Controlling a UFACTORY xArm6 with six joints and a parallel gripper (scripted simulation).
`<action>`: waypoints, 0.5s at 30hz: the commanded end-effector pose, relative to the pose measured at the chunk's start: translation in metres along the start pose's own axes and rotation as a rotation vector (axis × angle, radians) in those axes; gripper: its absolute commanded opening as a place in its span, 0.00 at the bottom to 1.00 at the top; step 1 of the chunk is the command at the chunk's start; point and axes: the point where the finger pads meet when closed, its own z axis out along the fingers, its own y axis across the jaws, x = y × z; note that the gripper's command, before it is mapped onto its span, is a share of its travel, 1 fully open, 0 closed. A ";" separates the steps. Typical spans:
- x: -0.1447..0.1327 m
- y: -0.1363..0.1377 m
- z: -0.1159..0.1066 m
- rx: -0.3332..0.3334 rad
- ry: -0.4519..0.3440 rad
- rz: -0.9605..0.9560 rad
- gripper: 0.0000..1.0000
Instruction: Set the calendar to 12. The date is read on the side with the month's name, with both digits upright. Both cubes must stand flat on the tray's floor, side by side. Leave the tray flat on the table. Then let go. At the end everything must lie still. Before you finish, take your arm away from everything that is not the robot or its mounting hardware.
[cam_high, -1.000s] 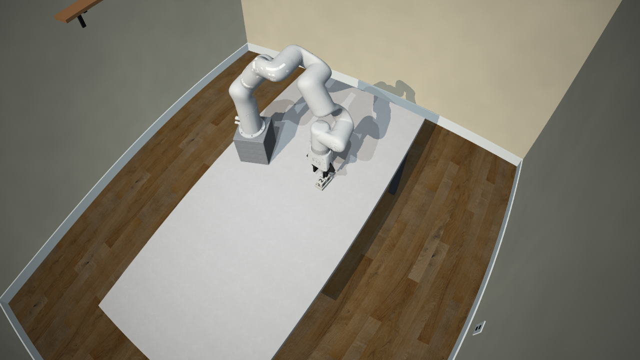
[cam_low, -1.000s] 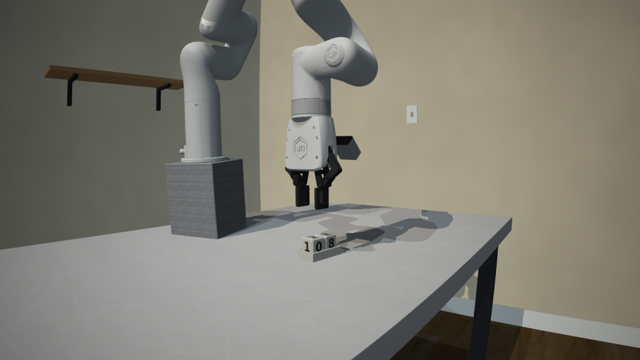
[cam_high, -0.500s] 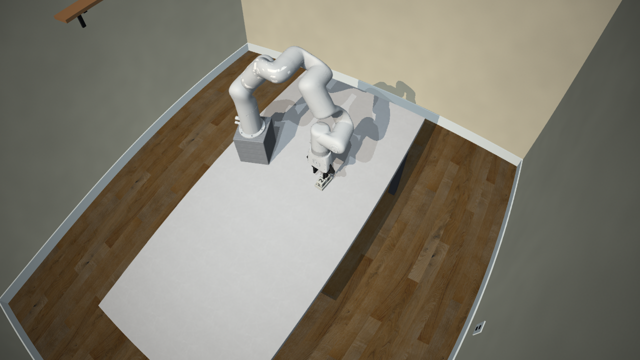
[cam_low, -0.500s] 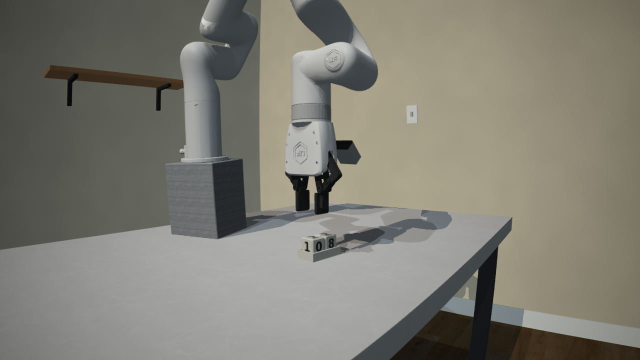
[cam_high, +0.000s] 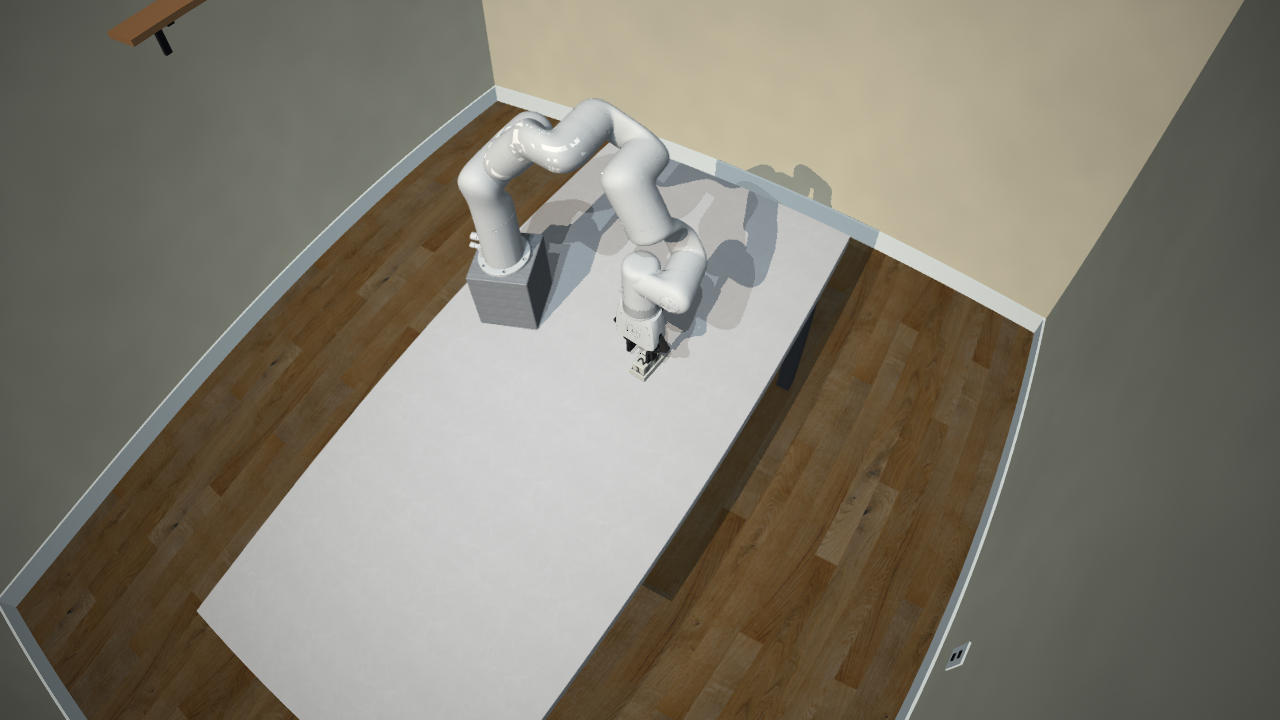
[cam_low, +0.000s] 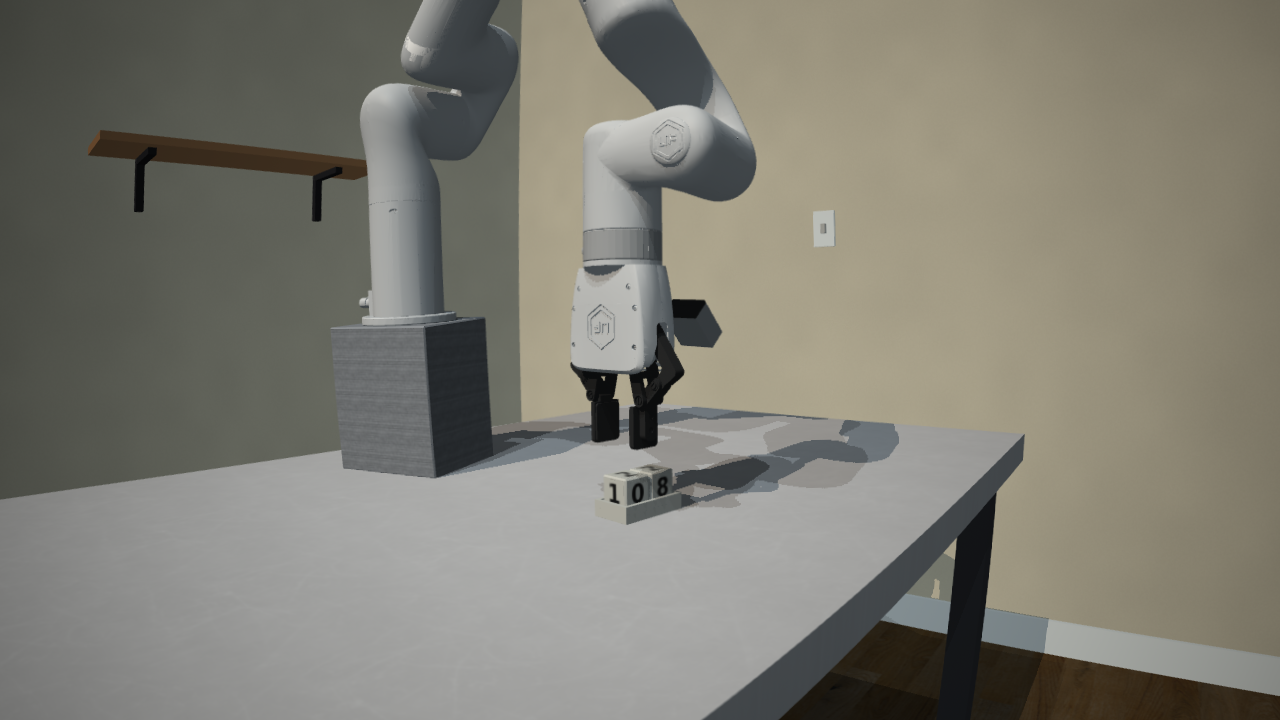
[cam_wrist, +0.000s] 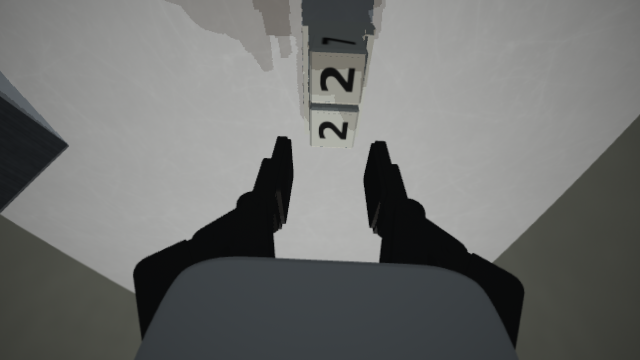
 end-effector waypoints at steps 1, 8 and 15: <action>0.000 0.002 0.007 -0.003 0.000 0.000 0.49; 0.000 0.002 0.014 -0.003 0.000 0.000 0.49; 0.000 0.002 0.020 -0.003 0.000 0.000 0.49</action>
